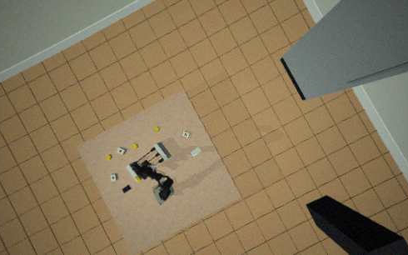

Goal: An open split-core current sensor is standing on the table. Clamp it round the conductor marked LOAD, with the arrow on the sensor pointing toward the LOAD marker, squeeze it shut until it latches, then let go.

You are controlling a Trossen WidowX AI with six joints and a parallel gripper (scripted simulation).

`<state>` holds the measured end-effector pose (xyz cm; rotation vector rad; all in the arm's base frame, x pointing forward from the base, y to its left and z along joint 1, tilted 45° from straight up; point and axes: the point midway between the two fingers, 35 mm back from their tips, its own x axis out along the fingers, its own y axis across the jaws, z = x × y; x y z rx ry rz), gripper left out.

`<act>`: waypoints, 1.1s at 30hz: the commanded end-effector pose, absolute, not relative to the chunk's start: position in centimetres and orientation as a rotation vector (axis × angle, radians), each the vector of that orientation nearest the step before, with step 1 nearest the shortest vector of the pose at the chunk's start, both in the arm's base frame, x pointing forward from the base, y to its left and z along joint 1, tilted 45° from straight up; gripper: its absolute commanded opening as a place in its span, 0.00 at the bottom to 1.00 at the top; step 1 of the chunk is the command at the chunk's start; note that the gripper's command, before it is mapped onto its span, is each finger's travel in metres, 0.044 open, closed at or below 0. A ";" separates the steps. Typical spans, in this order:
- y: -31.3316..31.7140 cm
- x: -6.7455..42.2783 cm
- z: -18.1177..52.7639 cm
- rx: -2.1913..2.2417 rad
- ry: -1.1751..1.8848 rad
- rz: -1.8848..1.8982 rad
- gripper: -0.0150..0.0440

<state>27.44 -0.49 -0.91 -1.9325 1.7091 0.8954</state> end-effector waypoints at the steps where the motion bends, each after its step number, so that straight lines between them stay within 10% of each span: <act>1: 0.3 27.5 -1.0 -1.929 1.682 0.907 0.25; 33: -0.5 27.4 -0.9 -1.933 1.709 0.895 0.25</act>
